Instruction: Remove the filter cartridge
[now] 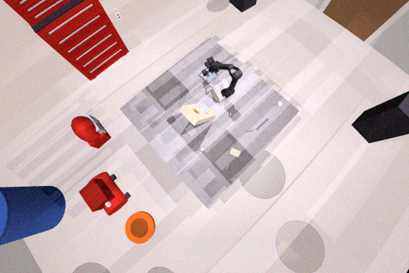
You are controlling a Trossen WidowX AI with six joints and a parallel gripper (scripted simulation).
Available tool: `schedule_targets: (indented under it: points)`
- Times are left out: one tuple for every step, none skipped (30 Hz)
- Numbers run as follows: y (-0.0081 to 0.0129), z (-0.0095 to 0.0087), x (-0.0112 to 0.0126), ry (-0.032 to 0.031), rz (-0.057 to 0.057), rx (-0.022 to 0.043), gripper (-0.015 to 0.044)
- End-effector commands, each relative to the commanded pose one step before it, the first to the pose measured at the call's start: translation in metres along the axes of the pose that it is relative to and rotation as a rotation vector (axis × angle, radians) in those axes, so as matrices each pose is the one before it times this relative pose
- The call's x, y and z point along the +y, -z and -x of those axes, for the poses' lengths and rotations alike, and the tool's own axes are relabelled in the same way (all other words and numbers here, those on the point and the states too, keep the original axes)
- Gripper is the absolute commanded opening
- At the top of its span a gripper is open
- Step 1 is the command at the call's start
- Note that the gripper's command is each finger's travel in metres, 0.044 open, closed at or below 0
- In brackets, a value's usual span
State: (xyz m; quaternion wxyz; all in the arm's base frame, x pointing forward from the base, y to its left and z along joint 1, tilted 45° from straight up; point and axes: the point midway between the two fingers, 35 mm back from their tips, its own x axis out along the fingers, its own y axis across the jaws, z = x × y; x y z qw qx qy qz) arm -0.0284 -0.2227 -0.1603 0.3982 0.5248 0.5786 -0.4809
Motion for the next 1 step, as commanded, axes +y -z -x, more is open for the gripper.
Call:
schedule_targets:
  points:
    - [0.0001,-0.00017,-0.00014,0.0001,0.0008,0.00029,0.044]
